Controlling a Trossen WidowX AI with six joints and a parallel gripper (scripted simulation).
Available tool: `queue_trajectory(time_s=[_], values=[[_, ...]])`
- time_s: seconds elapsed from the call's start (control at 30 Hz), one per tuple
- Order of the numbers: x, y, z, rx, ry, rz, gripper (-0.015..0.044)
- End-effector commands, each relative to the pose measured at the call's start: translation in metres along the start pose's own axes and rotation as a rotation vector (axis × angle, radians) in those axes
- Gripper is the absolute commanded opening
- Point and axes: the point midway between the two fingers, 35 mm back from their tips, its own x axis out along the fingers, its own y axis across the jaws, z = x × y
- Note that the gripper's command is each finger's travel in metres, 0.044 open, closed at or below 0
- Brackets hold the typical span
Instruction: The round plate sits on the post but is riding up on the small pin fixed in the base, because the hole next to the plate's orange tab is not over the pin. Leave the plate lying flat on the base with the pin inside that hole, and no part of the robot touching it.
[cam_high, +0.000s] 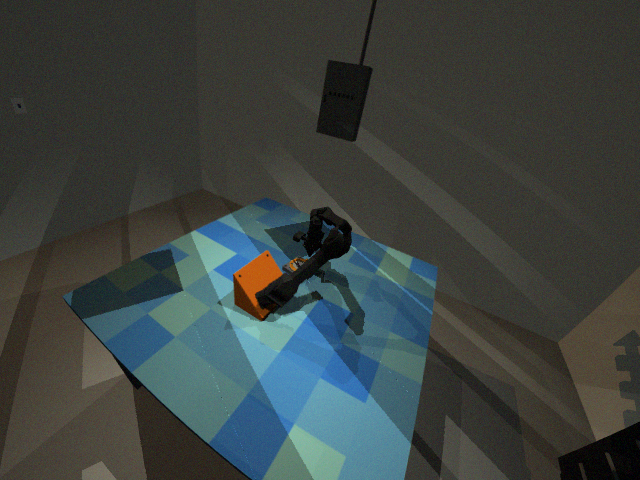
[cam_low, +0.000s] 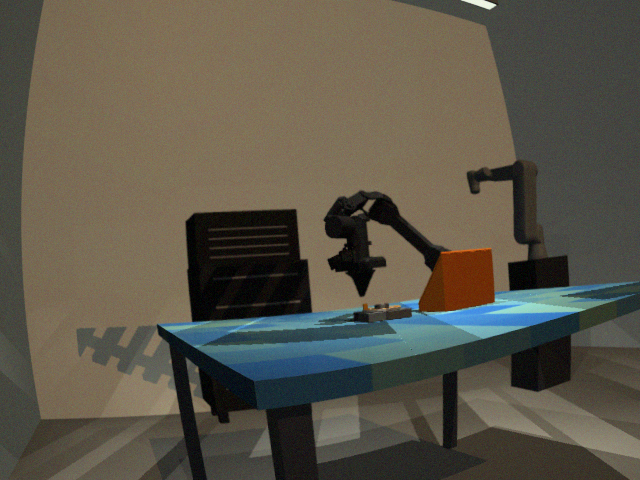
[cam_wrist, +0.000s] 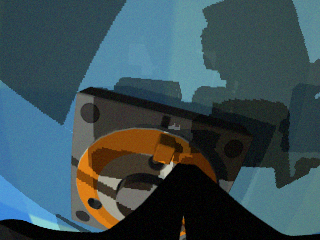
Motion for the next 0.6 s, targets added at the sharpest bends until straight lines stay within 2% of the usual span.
queue_trajectory(time_s=[0.0,0.57], values=[[-0.0170,0.0001,0.0000,0.006,-0.002,0.004,0.0000],[-0.0144,0.0006,0.0004,-0.001,-0.005,0.001,0.0000]])
